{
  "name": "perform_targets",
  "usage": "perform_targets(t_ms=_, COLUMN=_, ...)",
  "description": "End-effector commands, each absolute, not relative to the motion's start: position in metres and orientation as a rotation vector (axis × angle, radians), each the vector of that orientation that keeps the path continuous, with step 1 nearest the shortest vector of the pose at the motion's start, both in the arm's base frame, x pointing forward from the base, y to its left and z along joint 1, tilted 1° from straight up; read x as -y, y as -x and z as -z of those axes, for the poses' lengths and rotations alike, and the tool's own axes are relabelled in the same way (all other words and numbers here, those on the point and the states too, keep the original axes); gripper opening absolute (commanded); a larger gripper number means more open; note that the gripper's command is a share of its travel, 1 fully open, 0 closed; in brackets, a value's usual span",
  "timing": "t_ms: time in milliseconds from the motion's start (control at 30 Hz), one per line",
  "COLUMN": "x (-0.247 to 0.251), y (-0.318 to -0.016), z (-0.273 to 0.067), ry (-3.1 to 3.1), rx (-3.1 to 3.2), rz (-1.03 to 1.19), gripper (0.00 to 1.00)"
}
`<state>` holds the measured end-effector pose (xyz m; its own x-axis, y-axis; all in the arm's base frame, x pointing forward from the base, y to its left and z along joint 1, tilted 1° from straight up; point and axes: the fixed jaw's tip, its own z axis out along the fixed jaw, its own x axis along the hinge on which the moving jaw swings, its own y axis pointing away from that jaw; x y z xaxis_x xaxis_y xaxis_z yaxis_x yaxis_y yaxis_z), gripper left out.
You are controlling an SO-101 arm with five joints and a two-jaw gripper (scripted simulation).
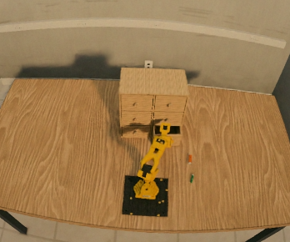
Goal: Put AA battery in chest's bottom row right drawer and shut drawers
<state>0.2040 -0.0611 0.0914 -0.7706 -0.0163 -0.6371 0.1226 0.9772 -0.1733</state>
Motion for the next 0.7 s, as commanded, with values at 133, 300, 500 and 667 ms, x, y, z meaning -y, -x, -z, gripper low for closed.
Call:
perform_targets(t_ms=133, x=0.057, y=-0.188, z=-0.107, ry=-0.182, rx=-2.483, rz=0.223, gripper=0.21)
perform_targets(t_ms=300, x=0.053, y=-0.176, z=-0.114, ry=-0.244, rx=-2.516, rz=0.194, gripper=0.21)
perform_targets(t_ms=500, x=0.050, y=-0.165, z=-0.120, ry=-0.294, rx=-2.542, rz=0.172, gripper=0.21)
perform_targets(t_ms=667, x=0.045, y=-0.150, z=-0.126, ry=-0.358, rx=-2.573, rz=0.146, gripper=0.21)
